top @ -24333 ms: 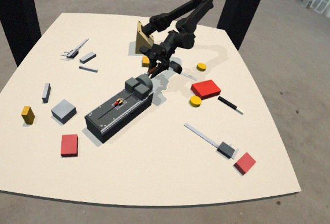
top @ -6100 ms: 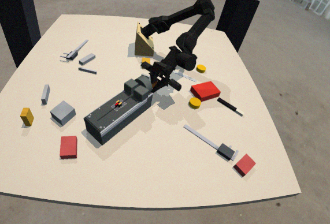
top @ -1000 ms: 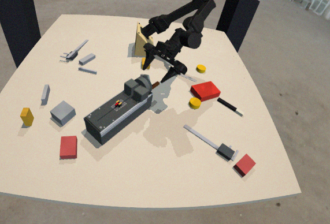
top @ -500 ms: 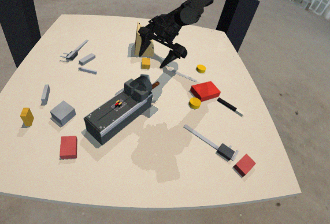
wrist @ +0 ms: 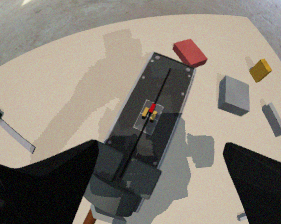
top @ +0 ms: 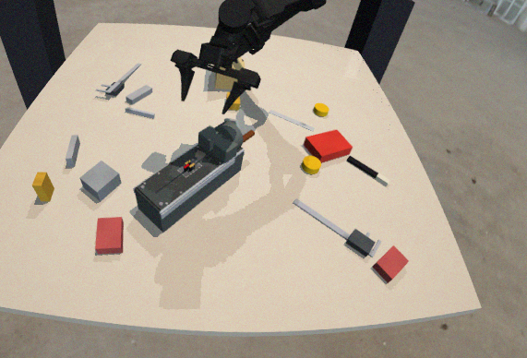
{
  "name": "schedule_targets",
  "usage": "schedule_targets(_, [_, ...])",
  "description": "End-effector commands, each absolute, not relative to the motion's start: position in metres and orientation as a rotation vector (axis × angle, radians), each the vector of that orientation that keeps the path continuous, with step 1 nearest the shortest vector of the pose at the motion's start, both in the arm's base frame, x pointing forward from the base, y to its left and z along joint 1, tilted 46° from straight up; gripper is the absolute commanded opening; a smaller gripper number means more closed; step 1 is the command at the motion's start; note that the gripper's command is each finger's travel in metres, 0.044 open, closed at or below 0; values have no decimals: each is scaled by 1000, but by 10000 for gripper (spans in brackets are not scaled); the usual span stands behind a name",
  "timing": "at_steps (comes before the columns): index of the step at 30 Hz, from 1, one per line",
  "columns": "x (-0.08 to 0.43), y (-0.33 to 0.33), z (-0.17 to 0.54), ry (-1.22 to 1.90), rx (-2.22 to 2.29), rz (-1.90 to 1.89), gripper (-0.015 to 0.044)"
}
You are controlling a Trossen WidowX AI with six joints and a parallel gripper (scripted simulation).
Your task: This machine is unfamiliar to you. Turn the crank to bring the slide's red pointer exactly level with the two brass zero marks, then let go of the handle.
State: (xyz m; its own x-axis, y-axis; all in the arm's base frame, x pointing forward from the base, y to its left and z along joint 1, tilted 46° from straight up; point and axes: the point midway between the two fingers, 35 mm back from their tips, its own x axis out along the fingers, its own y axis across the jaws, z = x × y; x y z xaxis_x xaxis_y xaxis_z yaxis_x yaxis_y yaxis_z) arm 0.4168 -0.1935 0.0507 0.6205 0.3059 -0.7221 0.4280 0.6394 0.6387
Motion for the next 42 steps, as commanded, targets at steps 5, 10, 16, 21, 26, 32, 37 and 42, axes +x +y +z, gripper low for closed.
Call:
schedule_targets(5, [421, -215, 29, 877, 848, 36, 440])
schedule_targets(10, [425, -195, 8, 877, 849, 36, 440])
schedule_targets(16, [427, -179, -7, 876, 850, 37, 440])
schedule_targets(21, [427, -179, -7, 876, 850, 37, 440])
schedule_targets(26, [427, -179, -7, 876, 850, 37, 440])
schedule_targets(32, [427, -179, -7, 876, 850, 37, 440])
schedule_targets(37, [426, -191, 4, 876, 848, 39, 440])
schedule_targets(42, [422, -213, 28, 873, 844, 43, 440])
